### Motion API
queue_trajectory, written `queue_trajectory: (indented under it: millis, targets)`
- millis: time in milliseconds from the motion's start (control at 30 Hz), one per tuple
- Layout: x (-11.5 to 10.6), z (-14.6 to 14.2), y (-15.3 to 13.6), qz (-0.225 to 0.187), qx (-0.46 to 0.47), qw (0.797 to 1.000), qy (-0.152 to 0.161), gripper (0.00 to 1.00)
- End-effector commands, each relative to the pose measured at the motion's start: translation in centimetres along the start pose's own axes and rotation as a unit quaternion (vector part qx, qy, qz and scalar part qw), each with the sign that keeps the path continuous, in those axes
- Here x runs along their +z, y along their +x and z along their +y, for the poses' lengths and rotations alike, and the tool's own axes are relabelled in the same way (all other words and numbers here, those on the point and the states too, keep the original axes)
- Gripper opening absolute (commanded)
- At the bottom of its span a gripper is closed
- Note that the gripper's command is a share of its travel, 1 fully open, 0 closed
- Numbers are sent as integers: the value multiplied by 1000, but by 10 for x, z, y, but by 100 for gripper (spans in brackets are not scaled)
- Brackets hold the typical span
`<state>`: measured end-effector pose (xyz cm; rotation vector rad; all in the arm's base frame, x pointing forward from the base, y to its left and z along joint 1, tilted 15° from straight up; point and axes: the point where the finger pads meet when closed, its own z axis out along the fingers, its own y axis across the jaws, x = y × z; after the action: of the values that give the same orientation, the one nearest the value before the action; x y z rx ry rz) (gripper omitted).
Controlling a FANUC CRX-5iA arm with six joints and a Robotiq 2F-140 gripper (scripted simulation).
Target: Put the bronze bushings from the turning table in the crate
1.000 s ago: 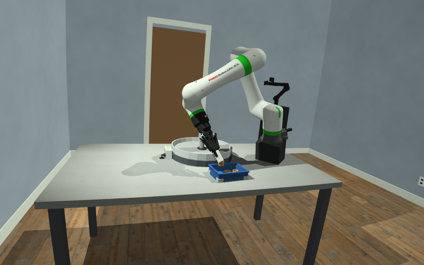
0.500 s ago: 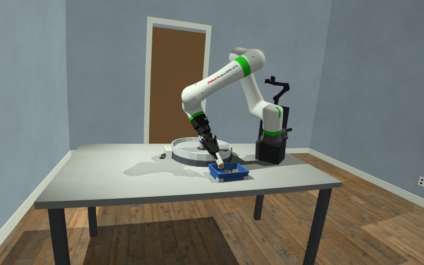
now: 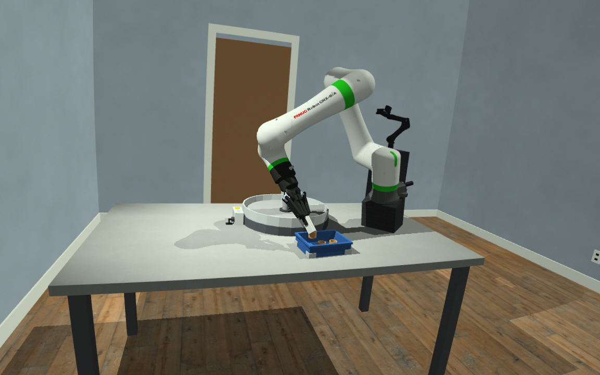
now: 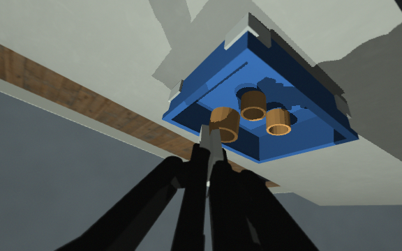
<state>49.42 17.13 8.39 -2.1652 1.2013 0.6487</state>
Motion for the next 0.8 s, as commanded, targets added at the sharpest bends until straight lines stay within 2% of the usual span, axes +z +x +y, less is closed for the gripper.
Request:
queue_trajectory:
  millis: [0, 767]
  targets:
    - [0, 0, 0, 0, 0, 1000, 0, 0]
    - [3, 0, 2, 0, 0, 1000, 0, 0]
